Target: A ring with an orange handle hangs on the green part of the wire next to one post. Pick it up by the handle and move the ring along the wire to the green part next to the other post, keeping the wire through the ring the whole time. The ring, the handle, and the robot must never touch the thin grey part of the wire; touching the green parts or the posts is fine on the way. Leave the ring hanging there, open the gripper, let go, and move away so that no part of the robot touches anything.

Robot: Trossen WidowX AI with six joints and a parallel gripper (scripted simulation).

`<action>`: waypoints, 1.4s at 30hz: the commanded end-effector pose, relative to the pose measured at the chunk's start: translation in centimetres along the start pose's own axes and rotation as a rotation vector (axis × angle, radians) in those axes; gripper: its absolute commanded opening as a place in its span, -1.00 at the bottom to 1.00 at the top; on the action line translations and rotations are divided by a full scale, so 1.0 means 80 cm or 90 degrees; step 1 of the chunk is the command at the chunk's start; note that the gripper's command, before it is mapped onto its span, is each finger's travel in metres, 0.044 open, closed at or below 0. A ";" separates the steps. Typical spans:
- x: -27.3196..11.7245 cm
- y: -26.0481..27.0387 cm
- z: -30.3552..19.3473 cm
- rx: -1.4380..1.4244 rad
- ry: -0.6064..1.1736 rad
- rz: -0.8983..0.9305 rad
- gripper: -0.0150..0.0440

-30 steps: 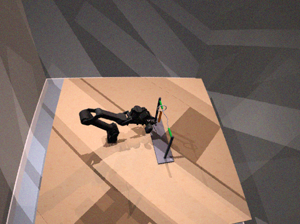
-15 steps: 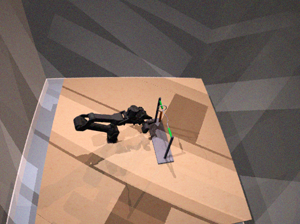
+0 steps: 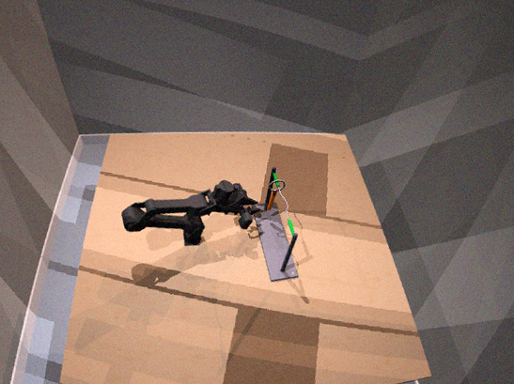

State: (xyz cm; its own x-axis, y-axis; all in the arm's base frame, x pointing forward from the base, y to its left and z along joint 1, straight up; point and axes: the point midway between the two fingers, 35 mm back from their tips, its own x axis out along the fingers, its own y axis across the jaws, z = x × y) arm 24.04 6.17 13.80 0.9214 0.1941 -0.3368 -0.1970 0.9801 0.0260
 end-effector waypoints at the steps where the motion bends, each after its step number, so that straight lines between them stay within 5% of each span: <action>1: -0.001 -0.001 0.000 0.003 -0.001 -0.002 0.05; 14: -0.001 -0.001 0.000 0.003 -0.001 -0.002 0.05; 25: -0.055 -0.001 -0.003 0.000 0.000 0.000 1.00; 42: -0.055 -0.001 -0.003 0.000 0.000 0.000 1.00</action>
State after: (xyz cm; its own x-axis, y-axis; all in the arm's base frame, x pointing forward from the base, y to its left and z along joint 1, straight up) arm 19.92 5.24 15.02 0.9209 0.1971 -0.3362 -0.2009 0.9793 0.0239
